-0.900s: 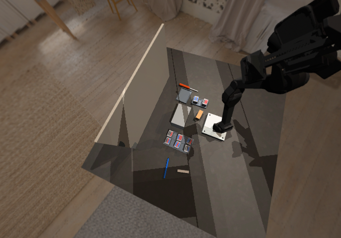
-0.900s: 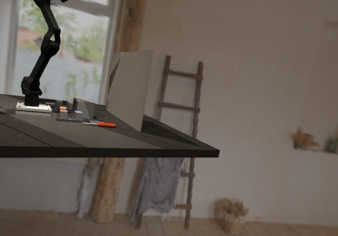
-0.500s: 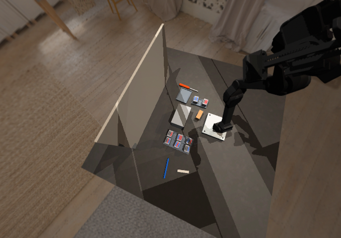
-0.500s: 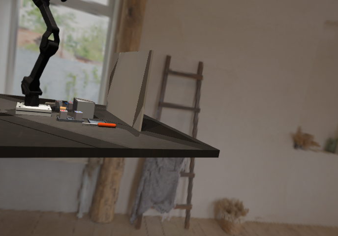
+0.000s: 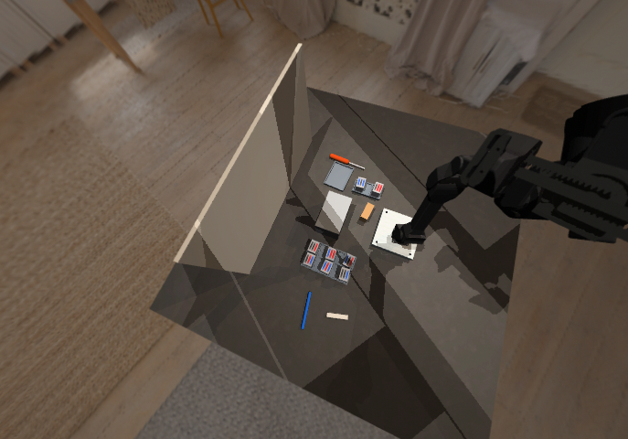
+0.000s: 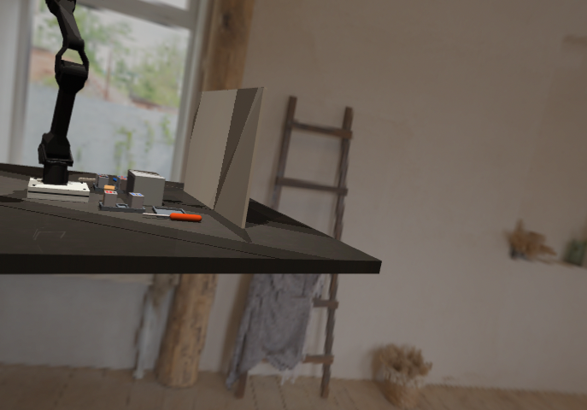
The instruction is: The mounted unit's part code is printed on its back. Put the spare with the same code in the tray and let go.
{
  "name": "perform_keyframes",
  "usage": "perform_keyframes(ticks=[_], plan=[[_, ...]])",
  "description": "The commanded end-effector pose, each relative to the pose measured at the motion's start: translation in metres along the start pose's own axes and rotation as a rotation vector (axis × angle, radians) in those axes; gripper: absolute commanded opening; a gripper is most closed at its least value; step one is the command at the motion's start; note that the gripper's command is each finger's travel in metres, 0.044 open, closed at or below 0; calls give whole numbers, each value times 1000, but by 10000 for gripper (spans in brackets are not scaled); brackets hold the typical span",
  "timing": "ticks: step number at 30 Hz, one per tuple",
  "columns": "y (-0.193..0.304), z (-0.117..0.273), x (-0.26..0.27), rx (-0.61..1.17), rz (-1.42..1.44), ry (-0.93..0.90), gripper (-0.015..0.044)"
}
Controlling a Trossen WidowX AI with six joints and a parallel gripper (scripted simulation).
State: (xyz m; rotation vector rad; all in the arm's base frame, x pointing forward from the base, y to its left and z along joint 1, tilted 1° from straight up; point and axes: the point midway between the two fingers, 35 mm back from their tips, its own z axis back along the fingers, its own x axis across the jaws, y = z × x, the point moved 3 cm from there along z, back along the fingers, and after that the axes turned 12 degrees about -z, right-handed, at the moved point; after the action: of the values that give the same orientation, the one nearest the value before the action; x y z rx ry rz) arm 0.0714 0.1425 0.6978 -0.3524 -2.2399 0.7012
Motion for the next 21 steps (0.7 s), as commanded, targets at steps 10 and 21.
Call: perform_keyframes(ticks=[10,21], plan=[[90,-48,-24,107,477,19,440],[160,-94,-114,329,776,150,440]])
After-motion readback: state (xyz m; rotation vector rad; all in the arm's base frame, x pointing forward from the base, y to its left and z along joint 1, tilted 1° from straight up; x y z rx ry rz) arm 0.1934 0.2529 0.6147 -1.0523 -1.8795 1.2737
